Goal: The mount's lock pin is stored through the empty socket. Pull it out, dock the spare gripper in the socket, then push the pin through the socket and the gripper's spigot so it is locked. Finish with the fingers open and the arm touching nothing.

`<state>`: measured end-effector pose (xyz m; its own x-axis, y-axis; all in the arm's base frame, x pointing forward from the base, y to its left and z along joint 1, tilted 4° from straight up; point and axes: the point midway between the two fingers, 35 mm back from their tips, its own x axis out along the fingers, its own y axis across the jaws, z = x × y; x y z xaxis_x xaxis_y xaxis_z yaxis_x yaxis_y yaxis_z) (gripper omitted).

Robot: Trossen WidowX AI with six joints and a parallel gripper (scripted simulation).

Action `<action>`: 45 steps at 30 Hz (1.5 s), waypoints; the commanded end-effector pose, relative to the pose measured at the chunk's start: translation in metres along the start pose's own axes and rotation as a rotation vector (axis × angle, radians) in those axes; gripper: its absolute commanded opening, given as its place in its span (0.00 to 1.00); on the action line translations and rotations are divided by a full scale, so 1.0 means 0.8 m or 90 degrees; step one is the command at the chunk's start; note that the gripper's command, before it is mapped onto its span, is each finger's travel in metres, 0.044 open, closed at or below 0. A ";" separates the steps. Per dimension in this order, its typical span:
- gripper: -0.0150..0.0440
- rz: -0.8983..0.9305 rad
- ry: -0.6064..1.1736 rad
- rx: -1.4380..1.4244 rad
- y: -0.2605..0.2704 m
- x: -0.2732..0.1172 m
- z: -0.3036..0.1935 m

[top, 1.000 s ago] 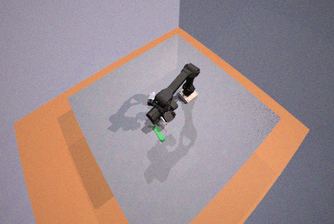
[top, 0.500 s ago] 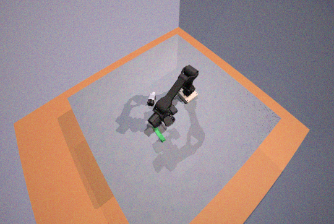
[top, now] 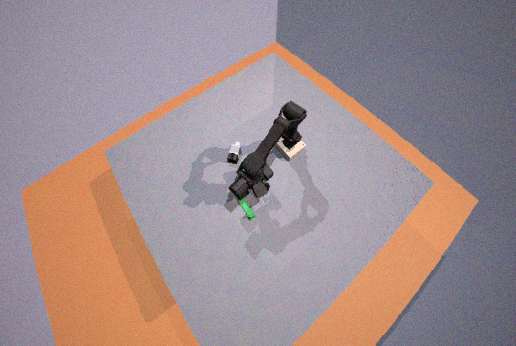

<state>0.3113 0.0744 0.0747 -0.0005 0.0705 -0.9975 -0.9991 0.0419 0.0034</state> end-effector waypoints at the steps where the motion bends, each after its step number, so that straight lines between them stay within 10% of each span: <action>1: 0.76 0.009 0.000 0.003 0.003 0.013 0.000; 32: 0.76 0.009 0.000 0.003 0.005 0.055 0.001; 45: 0.25 0.009 0.000 0.003 0.005 0.055 0.001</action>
<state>0.3074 0.0780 0.0319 -0.0125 0.0685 -0.9976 -0.9990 0.0418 0.0154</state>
